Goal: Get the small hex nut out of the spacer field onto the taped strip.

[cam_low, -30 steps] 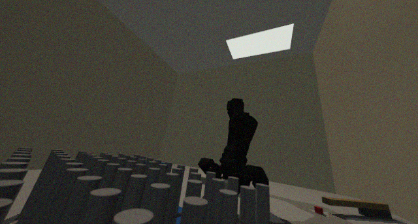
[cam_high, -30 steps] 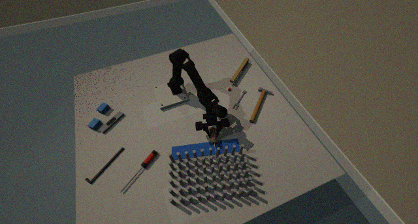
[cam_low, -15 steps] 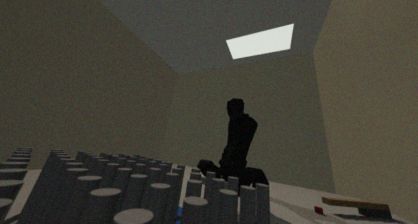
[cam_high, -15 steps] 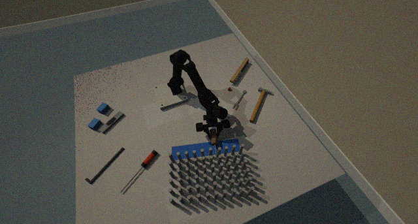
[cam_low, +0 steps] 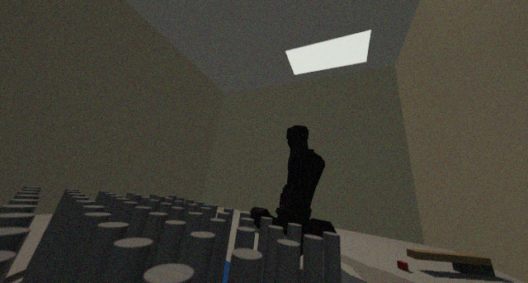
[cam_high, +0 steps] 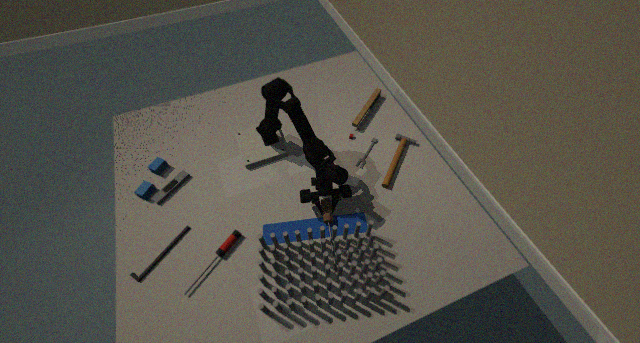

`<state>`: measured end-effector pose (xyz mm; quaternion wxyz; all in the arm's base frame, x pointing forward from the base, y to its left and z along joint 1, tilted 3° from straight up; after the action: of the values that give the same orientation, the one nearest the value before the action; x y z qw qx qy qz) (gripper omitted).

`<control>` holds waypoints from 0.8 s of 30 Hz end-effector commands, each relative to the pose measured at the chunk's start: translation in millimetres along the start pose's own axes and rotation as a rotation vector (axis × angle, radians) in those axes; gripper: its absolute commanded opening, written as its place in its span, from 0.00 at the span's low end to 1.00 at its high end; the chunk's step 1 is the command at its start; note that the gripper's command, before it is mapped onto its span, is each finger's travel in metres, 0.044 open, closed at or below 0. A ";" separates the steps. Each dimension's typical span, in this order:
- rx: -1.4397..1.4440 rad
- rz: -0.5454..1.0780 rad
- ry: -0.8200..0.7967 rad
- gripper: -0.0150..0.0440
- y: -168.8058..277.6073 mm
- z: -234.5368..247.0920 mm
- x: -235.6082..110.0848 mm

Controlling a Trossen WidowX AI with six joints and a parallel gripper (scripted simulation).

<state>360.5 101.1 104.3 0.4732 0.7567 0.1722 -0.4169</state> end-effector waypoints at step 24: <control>-0.004 0.000 0.002 0.25 -8.4 9.2 -6.4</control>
<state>349.5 98.6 102.6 0.4740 0.7559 0.1738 -0.4169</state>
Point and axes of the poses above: the point midway between the two fingers, 35 mm back from their tips, its own x axis out along the fingers, its own z axis across the jaws, y = z × x, the point moved 8 cm from there along -x, back along the fingers, and after that the axes turned 15 degrees about x, right-handed, at the moved point
